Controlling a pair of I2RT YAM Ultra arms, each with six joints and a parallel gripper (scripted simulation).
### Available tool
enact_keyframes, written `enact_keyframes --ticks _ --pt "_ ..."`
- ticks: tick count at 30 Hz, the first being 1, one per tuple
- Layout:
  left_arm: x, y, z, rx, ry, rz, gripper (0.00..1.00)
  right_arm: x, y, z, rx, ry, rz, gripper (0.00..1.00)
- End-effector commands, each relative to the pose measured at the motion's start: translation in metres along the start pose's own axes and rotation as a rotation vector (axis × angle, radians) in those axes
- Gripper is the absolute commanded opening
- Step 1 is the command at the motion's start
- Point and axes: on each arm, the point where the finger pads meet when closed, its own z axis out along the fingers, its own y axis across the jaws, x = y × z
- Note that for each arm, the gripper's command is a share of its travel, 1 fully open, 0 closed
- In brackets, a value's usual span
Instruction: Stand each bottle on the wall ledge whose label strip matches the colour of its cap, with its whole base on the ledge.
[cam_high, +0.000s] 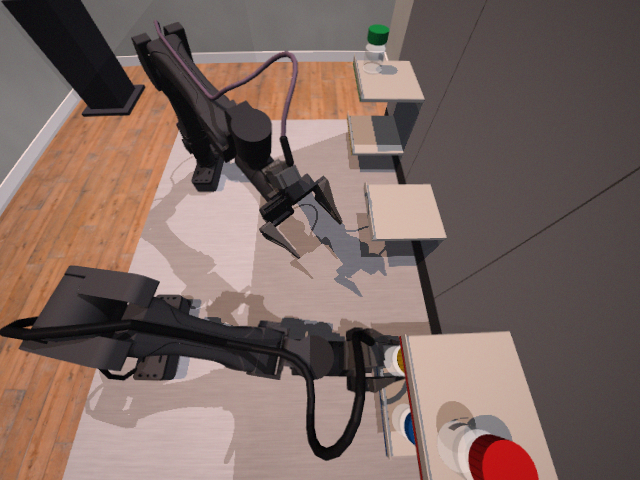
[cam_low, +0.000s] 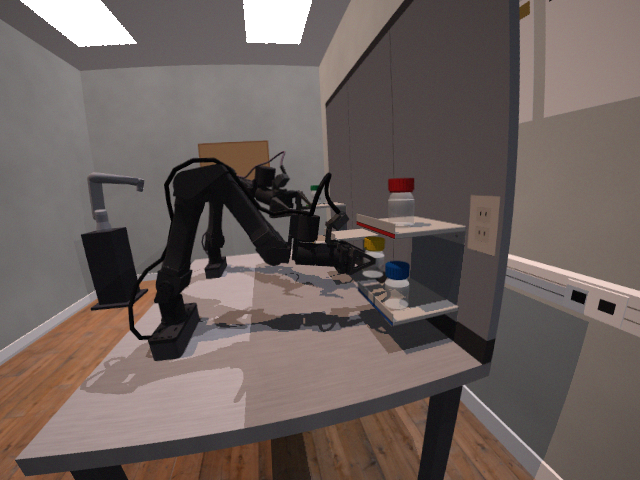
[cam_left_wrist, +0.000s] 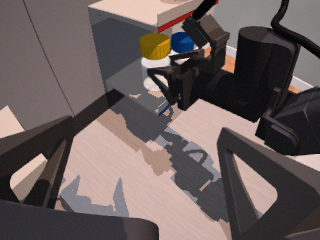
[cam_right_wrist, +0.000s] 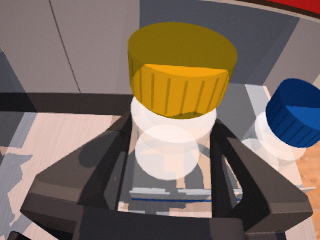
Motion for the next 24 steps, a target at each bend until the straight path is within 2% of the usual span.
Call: enact_keyframes --ticks 1,8,9,14,24 --pt "-0.015 0.005 -0.005 -0.013 -0.023 -0.006 1.00 -0.041 -0.002 -0.003 -0.004 -0.105 -0.015 0.50" --pt "-0.015 0.005 -0.005 -0.013 -0.023 -0.006 1.00 -0.040 -0.003 -0.007 -0.002 -0.102 -0.015 0.50" --pt "-0.015 0.005 -0.005 -0.013 -0.023 -0.006 1.00 -0.030 -0.003 -0.008 -0.001 -0.073 -0.011 0.50" --pt "-0.015 0.005 -0.005 -0.013 -0.023 -0.006 1.00 -0.018 -0.005 -0.013 0.002 -0.038 -0.005 0.50" --pt "-0.015 0.005 -0.005 -0.013 -0.023 -0.006 1.00 -0.019 -0.004 -0.028 0.002 -0.054 -0.008 0.50"
